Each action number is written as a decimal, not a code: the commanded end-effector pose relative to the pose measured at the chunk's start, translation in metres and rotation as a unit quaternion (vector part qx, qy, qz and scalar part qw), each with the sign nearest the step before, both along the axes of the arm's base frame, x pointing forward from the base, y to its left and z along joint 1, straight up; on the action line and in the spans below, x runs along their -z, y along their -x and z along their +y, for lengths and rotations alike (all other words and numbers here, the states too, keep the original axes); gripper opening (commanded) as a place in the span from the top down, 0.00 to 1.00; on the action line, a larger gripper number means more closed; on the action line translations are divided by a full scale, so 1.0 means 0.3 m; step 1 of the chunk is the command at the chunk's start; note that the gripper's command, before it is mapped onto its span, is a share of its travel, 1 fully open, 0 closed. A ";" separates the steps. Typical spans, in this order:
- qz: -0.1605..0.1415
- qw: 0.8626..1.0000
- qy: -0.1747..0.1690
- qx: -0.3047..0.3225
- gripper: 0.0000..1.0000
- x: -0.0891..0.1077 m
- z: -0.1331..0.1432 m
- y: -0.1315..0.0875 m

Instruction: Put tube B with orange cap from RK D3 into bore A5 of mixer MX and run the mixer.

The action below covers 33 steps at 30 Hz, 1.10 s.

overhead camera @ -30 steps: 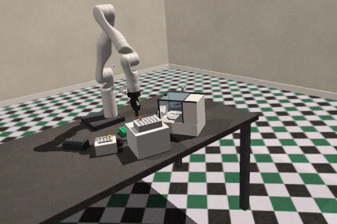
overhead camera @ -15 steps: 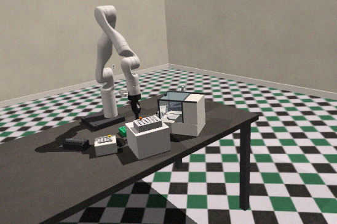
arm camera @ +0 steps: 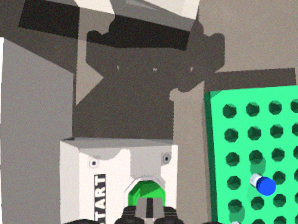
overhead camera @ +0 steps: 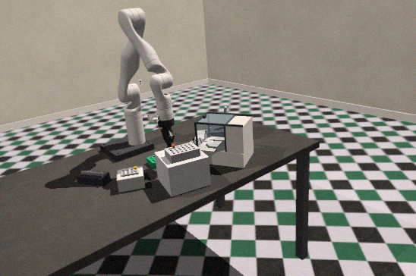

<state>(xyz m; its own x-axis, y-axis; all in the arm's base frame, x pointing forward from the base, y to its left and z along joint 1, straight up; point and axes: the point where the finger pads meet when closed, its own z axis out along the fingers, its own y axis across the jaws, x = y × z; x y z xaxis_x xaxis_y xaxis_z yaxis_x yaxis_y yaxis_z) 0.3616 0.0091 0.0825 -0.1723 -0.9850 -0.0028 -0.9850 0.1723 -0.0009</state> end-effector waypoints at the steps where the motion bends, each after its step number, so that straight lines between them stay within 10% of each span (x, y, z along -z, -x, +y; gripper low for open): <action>1: -0.001 1.000 0.000 0.000 0.90 -0.002 0.000 -0.001; 33: -0.001 1.000 0.000 0.000 0.90 0.056 0.000 -0.002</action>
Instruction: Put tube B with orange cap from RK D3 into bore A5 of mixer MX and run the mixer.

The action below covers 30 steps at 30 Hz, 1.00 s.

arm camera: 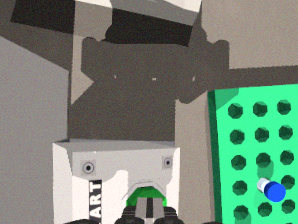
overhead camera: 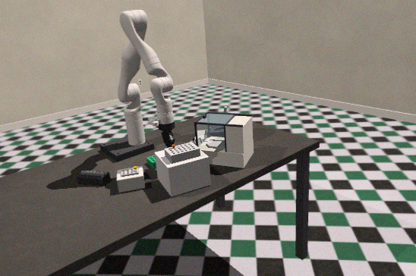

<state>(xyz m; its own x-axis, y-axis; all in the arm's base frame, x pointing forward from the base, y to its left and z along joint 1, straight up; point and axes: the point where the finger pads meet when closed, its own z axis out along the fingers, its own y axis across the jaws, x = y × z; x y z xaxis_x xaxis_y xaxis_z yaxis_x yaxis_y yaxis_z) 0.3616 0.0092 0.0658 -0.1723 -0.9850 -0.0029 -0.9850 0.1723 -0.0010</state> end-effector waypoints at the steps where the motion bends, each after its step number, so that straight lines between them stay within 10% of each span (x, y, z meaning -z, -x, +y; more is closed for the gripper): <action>1: -0.001 1.000 0.000 0.000 0.90 0.003 0.000 -0.001; 30: -0.001 1.000 0.000 0.000 0.90 0.035 0.000 -0.001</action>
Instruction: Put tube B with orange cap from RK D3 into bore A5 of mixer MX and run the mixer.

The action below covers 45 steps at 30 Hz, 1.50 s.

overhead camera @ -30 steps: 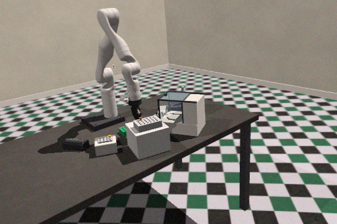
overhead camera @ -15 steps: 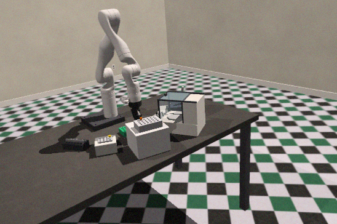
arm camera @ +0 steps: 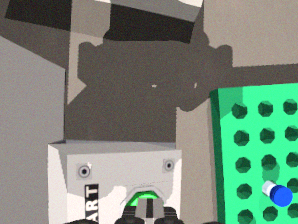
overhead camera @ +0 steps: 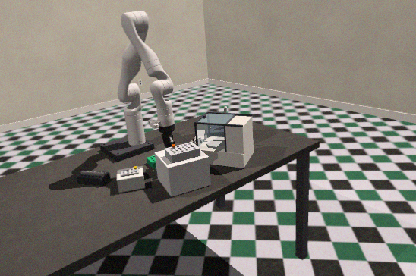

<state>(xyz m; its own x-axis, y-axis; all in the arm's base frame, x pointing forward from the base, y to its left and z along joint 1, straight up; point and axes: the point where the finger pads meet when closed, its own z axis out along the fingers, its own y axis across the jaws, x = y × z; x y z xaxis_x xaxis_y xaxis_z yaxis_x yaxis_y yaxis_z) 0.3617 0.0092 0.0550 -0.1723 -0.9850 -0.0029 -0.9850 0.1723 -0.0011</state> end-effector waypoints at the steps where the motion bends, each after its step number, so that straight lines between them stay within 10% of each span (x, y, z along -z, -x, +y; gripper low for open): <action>1: -0.001 1.000 0.000 0.000 0.90 -0.001 0.000 -0.001; 45: -0.001 1.000 0.000 0.000 0.90 -0.157 0.000 -0.001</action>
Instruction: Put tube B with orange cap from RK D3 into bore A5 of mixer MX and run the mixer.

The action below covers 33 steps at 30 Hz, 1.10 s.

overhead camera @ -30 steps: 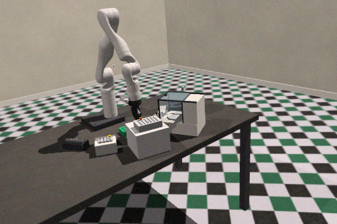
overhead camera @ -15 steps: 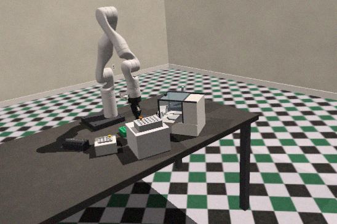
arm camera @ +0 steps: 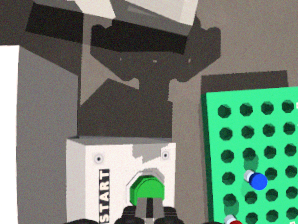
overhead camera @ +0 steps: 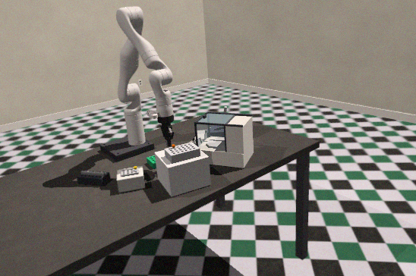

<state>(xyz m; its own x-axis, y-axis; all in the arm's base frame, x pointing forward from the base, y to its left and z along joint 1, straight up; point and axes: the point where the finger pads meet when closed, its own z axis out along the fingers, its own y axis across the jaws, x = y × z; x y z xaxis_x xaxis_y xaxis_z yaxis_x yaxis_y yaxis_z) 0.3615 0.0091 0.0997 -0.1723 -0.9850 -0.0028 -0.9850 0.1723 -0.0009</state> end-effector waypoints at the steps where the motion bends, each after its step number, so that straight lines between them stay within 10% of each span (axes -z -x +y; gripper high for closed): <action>1: -0.001 1.000 0.000 0.000 0.90 -0.012 0.000 -0.001; 33: -0.001 1.000 0.000 0.000 0.90 -0.137 0.000 -0.001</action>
